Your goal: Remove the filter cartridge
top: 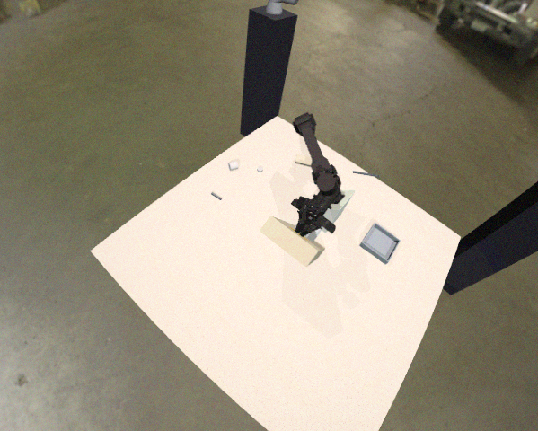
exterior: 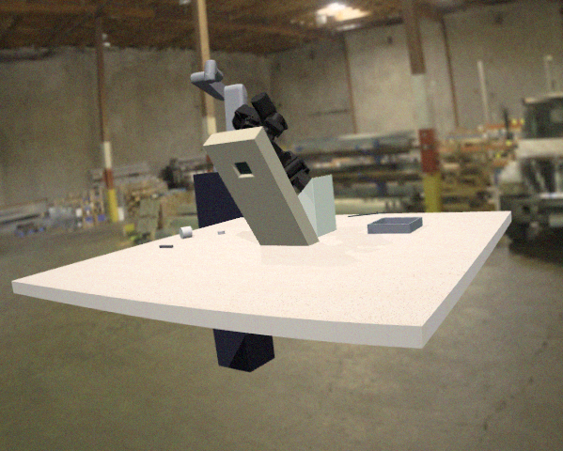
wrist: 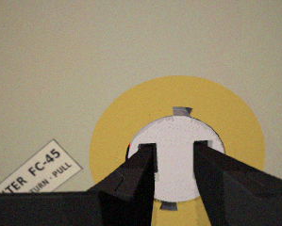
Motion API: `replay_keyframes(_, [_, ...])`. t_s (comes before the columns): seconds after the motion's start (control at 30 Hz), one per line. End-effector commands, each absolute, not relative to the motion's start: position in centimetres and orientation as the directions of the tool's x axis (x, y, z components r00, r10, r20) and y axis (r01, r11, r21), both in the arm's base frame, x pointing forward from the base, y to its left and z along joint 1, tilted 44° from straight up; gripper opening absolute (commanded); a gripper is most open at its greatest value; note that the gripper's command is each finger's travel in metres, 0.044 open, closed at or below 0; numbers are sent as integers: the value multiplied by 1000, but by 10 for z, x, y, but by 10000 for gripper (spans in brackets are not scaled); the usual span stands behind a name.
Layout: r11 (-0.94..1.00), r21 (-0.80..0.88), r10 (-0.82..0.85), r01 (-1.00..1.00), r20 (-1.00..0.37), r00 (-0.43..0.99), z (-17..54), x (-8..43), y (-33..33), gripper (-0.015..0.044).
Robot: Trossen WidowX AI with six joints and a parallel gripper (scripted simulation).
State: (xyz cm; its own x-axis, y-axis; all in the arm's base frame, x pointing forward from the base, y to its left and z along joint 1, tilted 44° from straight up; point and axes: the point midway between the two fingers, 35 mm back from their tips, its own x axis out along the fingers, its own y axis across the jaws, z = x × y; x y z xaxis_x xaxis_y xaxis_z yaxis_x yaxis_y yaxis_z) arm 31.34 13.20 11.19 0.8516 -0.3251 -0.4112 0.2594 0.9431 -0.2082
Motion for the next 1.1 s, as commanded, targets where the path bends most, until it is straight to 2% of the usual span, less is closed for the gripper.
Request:
replay_keyframes(0.0, [943, -212, -324, 256, -417, 849, 109, 315, 131, 93])
replay_keyframes(0.6, [943, -212, -324, 256, -417, 849, 108, 319, 129, 93])
replay_keyframes(0.9, [943, -214, -323, 254, -409, 854, 111, 315, 132, 32])
replay_keyframes(0.93, [943, -214, -323, 254, -409, 854, 111, 315, 132, 6])
replay_keyframes(1.07, [941, -234, -323, 244, -411, 853, 110, 316, 131, 0])
